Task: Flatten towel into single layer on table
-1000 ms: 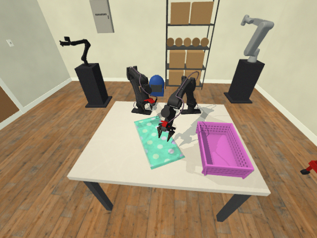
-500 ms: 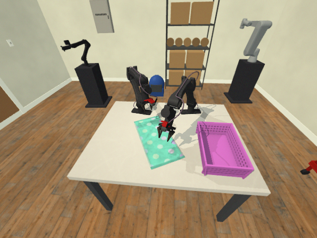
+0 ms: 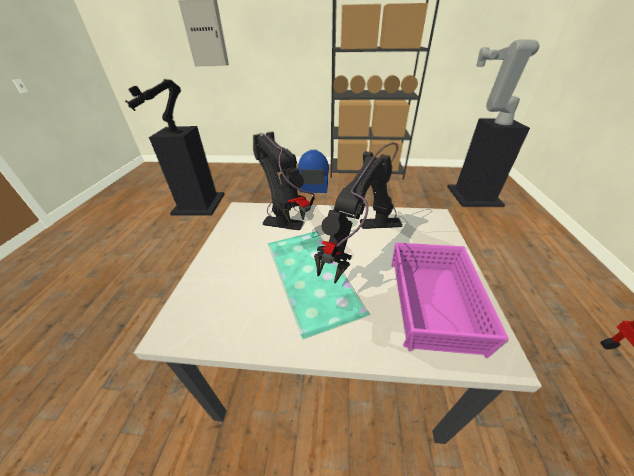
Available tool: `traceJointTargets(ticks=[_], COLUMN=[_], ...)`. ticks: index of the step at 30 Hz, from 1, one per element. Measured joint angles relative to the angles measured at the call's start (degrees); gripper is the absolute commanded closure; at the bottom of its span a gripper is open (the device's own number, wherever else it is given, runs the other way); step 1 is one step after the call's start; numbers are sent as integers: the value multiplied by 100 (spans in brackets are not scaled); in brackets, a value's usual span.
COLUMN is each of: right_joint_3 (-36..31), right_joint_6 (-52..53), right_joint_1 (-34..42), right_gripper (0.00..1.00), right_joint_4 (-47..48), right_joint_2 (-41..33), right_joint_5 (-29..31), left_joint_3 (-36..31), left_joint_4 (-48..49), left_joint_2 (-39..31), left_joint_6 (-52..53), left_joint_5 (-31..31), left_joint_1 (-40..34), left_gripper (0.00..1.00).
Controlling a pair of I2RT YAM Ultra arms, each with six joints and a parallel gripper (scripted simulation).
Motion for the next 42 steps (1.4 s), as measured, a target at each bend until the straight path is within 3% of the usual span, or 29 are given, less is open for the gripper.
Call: traceJointTargets(ticks=[10,16,22,28,35,42], right_joint_3=[0,0,-39,-37,83,243], right_joint_6=[0,-13,-146,-570,-1244,-1565], right_joint_1=[0,-127,-1047,-2664,-4758,-5906], right_gripper=[36,36,36,36,36,36], right_joint_4=[0,-2,-79,-96,103,437], right_joint_2=[0,-20,-343,-590,-481,-157], right_joint_5=[0,-7,15,-26,-234,-487], left_joint_3=[0,446,-267,-1495,-2822,-3681], left_joint_4=[0,-415,-485,-463,-413,-313], left_joint_2=[0,-15,-778,-1602,-2754,-3663], left_joint_6=[0,-72,-549,-1338,-1996,-1998], left_joint_5=[0,-46,-367,-857,-1272,-1314], left_joint_1=[0,-2,-61,-125,-48,199], left_gripper=[36,36,36,36,36,36])
